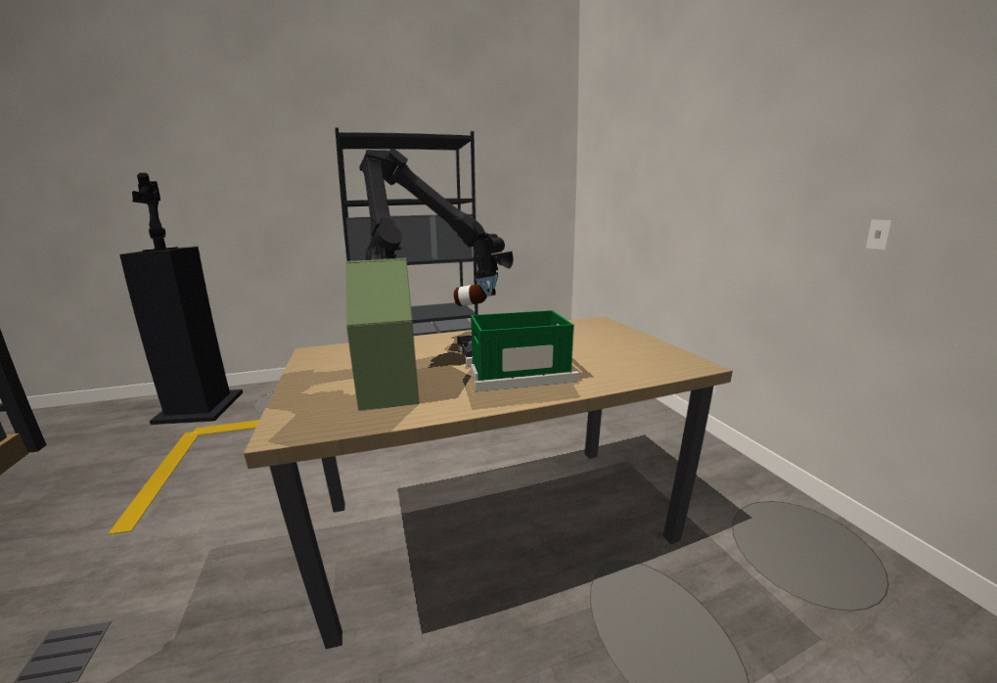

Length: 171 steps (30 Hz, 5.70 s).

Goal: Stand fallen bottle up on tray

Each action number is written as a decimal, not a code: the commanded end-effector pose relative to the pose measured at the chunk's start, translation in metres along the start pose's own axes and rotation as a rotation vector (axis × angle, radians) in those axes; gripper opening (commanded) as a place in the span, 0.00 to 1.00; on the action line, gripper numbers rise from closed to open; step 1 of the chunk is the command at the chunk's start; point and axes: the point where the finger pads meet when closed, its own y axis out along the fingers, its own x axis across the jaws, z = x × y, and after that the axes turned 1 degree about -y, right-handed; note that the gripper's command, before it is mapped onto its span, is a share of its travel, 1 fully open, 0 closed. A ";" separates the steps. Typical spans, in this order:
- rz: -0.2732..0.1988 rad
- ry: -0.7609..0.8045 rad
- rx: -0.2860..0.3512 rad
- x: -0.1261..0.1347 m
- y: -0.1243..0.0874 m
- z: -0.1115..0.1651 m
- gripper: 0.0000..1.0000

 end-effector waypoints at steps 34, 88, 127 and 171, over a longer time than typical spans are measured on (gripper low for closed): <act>-0.032 -0.007 -0.019 0.011 -0.012 0.000 0.00; -0.033 -0.009 -0.191 0.012 -0.012 0.002 0.00; -0.030 -0.008 -0.191 0.011 -0.011 0.003 0.00; -0.031 -0.007 -0.362 0.013 -0.013 0.004 0.00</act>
